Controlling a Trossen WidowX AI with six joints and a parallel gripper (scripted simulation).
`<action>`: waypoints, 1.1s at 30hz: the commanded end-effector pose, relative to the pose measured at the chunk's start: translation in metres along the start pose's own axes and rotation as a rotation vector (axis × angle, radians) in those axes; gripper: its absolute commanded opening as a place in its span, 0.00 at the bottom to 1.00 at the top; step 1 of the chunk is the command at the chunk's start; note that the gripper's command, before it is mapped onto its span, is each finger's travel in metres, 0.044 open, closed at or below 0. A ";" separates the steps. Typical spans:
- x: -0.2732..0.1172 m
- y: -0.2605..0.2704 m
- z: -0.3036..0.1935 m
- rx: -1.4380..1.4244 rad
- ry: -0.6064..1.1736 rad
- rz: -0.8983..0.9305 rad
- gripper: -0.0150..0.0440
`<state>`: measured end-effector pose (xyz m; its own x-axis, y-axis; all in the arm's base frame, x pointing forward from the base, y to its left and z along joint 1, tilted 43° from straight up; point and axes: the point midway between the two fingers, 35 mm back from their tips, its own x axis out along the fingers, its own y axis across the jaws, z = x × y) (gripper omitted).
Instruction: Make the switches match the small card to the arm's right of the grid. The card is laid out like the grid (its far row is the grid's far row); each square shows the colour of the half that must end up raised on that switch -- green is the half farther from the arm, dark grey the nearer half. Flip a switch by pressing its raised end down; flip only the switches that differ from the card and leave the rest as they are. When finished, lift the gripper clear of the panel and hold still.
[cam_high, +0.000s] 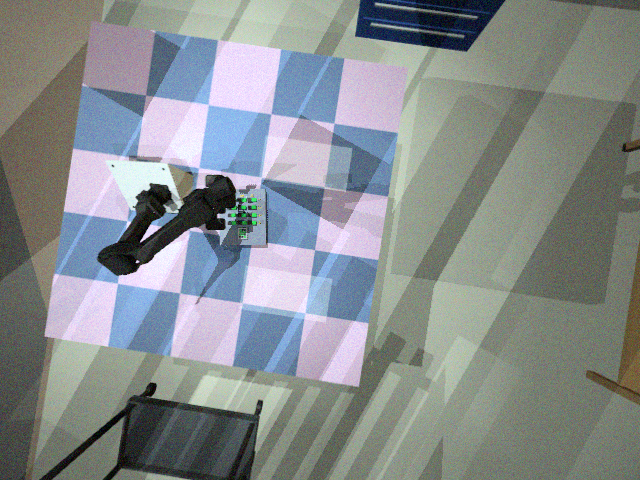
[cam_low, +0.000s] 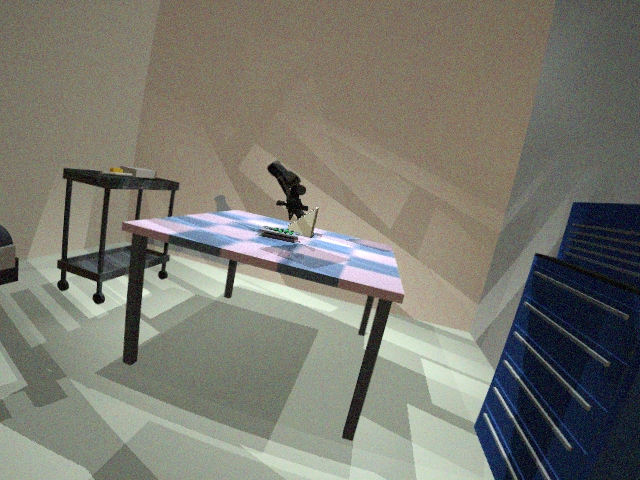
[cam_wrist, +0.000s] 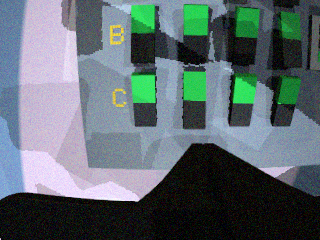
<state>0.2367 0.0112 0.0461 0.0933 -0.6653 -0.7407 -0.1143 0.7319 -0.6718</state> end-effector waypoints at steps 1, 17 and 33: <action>0.023 -0.003 -0.004 -0.009 -0.005 -0.008 0.25; 0.048 -0.003 -0.005 -0.008 -0.010 -0.011 0.25; 0.055 -0.004 -0.005 -0.008 -0.010 -0.011 0.25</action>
<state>0.2376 -0.0281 0.0079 0.1045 -0.6685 -0.7363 -0.1184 0.7268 -0.6766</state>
